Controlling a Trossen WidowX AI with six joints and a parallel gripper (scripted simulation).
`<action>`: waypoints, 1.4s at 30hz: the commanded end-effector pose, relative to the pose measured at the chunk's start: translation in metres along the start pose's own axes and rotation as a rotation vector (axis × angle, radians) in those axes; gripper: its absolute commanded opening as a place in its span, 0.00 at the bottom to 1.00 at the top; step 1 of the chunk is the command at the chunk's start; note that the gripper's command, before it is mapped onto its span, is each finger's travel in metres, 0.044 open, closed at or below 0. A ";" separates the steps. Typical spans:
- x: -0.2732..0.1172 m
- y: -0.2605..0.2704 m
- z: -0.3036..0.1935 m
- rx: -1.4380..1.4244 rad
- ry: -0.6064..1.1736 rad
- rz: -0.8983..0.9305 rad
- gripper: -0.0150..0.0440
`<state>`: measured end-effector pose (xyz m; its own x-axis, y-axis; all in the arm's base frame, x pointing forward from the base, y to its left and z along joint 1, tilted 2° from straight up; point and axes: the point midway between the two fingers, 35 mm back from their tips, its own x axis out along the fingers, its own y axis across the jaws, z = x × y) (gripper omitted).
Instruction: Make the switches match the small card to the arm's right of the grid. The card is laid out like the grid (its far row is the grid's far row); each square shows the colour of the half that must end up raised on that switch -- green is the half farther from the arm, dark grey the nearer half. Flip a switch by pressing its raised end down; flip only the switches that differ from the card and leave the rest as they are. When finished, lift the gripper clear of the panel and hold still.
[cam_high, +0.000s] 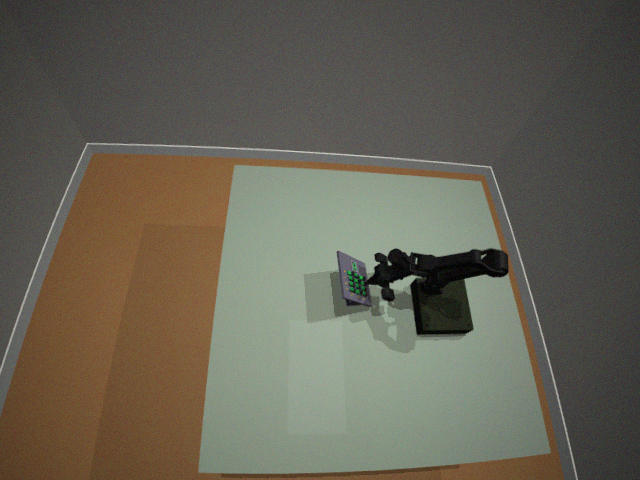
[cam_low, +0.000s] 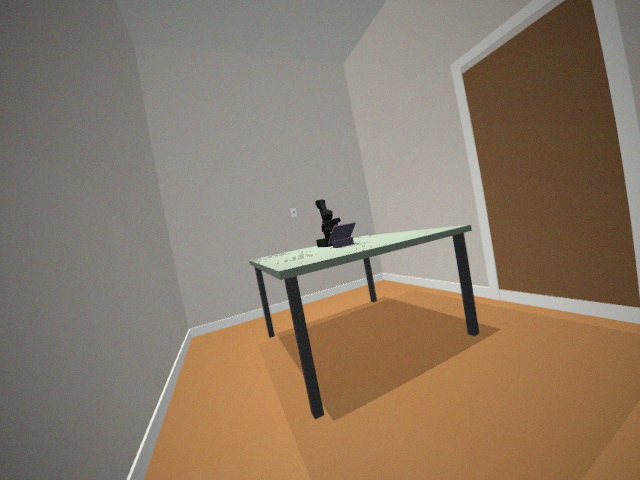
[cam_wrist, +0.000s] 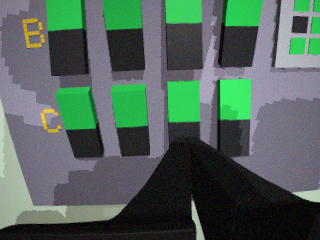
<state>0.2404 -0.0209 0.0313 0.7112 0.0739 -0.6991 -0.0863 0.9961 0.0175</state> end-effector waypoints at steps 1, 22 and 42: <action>0.000 0.000 0.000 0.006 0.001 -0.002 0.25; 0.002 0.000 0.000 0.006 0.001 -0.002 0.25; 0.005 0.000 -0.001 0.006 0.001 -0.002 0.25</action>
<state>0.2431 -0.0207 0.0286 0.7120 0.0733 -0.6983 -0.0858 0.9962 0.0170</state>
